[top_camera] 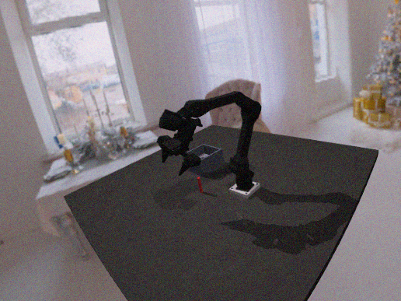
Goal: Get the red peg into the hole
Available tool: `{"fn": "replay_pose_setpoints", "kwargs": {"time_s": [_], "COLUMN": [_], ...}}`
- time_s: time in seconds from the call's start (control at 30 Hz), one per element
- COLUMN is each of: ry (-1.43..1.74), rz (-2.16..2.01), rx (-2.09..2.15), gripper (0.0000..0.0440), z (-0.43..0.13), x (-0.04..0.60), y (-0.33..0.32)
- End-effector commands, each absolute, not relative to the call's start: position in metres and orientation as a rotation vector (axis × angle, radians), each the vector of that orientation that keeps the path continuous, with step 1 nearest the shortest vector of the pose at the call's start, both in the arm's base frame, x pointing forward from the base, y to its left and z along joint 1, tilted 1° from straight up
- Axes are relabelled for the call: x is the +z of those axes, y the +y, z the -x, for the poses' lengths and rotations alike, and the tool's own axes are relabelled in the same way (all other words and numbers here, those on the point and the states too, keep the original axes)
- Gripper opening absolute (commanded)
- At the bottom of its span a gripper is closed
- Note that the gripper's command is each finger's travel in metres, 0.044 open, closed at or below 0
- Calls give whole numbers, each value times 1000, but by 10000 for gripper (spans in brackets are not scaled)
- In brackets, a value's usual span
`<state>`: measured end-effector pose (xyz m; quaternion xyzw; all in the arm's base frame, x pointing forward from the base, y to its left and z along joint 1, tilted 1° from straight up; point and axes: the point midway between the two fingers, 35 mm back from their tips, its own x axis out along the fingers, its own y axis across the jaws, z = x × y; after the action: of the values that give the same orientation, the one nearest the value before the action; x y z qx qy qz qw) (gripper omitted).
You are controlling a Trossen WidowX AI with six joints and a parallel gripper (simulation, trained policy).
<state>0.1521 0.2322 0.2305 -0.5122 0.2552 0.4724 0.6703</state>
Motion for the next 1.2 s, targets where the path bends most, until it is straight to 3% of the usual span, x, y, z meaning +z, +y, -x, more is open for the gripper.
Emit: {"fn": "replay_pose_setpoints", "kwargs": {"time_s": [0.0, 1.17], "ry": [627, 1203], "rz": [1066, 144], "rx": [1023, 303], "gripper": [440, 440], "z": [-155, -178], "x": [233, 190], "y": [226, 145]}}
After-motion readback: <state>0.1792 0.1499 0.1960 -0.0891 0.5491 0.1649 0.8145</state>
